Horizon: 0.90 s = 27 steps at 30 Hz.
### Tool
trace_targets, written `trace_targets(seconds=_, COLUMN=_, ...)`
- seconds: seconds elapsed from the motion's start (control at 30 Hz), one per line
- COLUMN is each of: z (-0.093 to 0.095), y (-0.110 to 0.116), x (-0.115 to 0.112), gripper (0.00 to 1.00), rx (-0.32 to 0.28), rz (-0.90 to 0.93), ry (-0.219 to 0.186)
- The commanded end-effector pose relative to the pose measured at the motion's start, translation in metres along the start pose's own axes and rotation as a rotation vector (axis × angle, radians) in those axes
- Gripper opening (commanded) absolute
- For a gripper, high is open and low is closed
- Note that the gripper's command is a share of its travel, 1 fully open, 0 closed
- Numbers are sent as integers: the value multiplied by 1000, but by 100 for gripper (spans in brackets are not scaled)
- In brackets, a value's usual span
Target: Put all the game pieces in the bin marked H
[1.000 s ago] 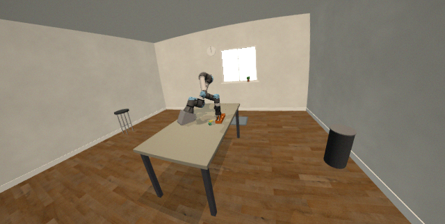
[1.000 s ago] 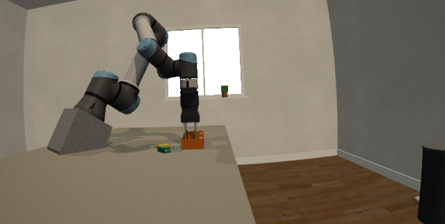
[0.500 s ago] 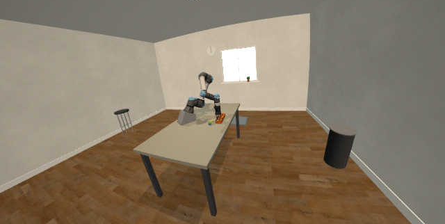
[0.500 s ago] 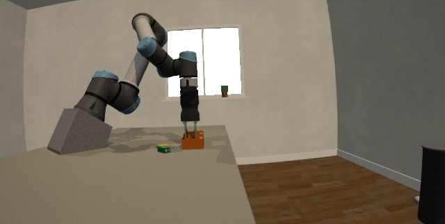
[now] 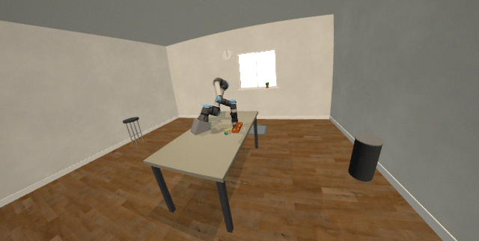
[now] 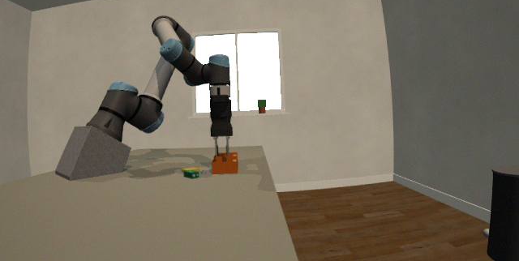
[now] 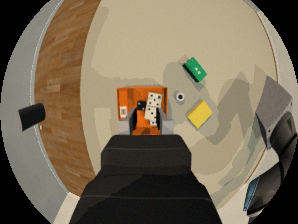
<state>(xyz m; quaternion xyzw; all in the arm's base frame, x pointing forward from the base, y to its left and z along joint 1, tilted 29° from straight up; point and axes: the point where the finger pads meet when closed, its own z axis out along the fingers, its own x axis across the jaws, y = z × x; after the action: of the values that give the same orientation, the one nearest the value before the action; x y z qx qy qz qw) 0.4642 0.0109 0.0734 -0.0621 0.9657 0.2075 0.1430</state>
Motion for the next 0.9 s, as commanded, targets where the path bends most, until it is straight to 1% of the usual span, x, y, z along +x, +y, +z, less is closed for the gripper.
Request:
trace_targets(seconds=0.0, z=-7, y=0, x=0, gripper=65, rx=0, rz=0, ry=-1)
trace_targets(seconds=0.07, z=-7, y=0, x=0, gripper=65, rx=0, rz=0, ry=-1)
trace_targets(seconds=0.13, z=-14, y=0, x=0, gripper=65, rx=0, rz=0, ry=-1)
trace_targets(seconds=0.37, z=-14, y=0, x=0, gripper=65, rx=0, rz=0, ry=-1)
trace_targets(seconds=0.4, z=-18, y=0, x=0, gripper=100, rx=0, rz=0, ry=-1)
trace_targets(seconds=0.57, z=-38, y=0, x=0, gripper=100, rx=0, rz=0, ry=-1)
trace_targets(seconds=0.63, z=-38, y=0, x=0, gripper=100, rx=0, rz=0, ry=-1)
trace_targets(seconds=0.87, z=-66, y=0, x=0, gripper=100, rx=0, rz=0, ry=-1)
